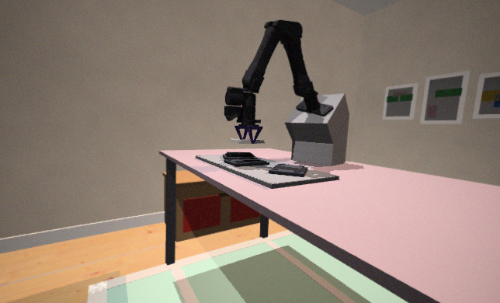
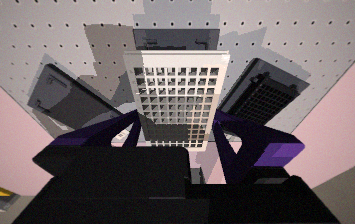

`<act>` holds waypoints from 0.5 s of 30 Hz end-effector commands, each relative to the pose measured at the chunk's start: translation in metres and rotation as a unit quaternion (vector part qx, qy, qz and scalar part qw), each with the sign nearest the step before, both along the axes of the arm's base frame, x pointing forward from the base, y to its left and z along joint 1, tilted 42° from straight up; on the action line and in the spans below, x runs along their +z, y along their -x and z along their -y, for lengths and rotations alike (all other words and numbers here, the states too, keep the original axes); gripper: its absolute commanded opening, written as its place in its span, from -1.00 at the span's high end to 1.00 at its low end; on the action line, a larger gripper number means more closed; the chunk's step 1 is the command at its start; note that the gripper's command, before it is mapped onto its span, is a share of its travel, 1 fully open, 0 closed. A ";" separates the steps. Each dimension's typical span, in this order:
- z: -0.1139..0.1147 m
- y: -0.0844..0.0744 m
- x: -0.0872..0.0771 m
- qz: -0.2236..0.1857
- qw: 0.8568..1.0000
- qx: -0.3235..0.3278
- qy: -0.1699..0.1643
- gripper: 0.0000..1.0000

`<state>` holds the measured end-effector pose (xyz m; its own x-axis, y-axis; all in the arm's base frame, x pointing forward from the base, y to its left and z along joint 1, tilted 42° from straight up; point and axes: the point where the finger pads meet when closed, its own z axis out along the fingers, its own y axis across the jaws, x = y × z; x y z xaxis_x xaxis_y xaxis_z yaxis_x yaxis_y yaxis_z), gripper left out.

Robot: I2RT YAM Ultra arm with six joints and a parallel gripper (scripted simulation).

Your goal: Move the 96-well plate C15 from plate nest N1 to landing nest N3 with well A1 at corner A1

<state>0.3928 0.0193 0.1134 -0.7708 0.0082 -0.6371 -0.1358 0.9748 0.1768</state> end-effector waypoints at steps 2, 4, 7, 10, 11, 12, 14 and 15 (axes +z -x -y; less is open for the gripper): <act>0.000 0.004 0.005 0.011 1.000 -0.002 0.000 1.00; 0.000 0.002 0.009 0.013 1.000 -0.002 0.000 1.00; 0.001 -0.001 0.014 0.020 1.000 -0.001 0.001 1.00; 0.001 -0.002 0.016 0.021 1.000 -0.001 0.001 1.00; 0.001 -0.002 0.016 0.021 1.000 -0.001 0.001 1.00; 0.001 -0.003 0.017 0.022 1.000 -0.001 0.001 1.00; 0.001 -0.003 0.018 0.023 1.000 -0.001 0.001 1.00; 0.001 -0.004 0.018 0.023 1.000 -0.001 0.001 1.00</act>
<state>0.3919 0.0194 0.1120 -0.7727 0.0083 -0.6347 -0.1352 0.9748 0.1774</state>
